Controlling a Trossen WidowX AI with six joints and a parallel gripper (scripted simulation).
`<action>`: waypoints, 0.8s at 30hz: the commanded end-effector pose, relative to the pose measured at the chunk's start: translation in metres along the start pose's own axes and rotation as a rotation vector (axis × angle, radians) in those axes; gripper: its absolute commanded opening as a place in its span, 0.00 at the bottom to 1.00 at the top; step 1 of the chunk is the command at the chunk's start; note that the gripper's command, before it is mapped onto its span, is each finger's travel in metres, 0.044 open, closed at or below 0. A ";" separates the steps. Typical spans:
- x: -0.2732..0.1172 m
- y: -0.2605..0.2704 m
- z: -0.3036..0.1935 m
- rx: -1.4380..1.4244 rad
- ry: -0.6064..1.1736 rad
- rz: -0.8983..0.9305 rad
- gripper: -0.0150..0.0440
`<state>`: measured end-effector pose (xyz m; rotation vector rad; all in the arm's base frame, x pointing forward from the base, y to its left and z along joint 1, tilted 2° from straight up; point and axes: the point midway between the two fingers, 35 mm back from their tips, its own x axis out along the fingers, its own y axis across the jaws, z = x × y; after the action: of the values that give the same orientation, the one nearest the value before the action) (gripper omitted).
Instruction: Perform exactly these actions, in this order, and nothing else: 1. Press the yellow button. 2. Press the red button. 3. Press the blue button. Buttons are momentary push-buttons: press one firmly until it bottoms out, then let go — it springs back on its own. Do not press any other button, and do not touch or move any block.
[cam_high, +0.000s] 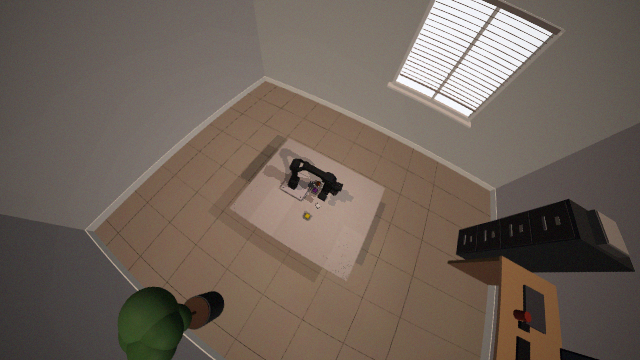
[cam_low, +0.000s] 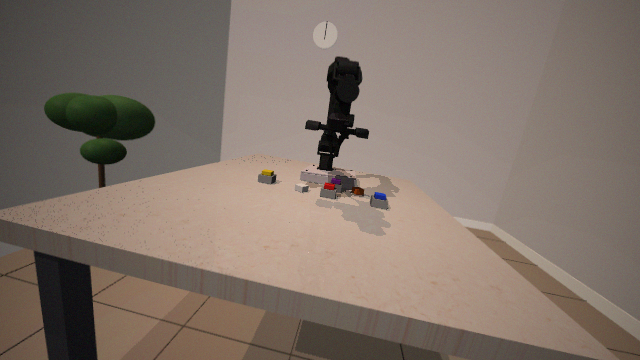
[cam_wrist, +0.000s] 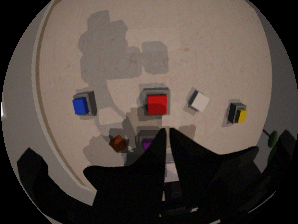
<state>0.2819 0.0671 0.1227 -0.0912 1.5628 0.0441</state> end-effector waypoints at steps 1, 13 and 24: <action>0.001 0.006 -0.002 0.017 -0.004 0.001 0.29; 0.061 0.006 -0.002 0.017 -0.003 0.001 0.29; 0.079 0.006 -0.001 0.017 -0.003 0.001 0.29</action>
<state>0.2812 0.0707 0.0510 -0.0782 1.5526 0.0347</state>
